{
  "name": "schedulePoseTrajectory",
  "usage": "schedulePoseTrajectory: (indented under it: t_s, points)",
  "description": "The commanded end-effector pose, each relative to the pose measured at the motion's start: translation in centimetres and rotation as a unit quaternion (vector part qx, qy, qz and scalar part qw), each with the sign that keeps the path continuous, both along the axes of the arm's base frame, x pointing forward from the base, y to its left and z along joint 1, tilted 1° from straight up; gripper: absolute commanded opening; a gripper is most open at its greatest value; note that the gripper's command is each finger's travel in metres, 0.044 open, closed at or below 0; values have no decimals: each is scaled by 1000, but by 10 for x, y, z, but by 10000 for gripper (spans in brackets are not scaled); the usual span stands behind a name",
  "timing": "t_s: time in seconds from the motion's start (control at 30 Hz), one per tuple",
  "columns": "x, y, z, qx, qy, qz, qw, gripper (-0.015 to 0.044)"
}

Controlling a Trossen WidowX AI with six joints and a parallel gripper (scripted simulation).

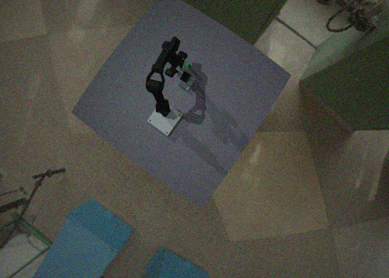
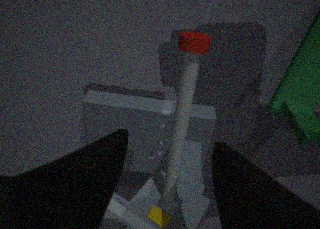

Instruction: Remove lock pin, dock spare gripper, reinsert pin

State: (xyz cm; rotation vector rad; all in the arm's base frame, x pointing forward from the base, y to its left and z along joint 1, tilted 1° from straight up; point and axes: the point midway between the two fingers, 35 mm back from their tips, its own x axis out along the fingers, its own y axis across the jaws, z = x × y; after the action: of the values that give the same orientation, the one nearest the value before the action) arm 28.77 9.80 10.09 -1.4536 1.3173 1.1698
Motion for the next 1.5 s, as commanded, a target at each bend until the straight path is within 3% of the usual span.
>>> schedulePoseTrajectory:
  t_s: [0.0, 0.57, 0.87, 1.47]
  points:
    - [-1, 7, 8, 0, 0, 0, 1000, 200]
    - [-4, 27, 39, -2, 0, 1, 1000, 200]
    - [-3, 22, 33, -3, -1, 1, 1000, 436]
    - [-3, 22, 33, -3, -1, 1, 1000, 440]
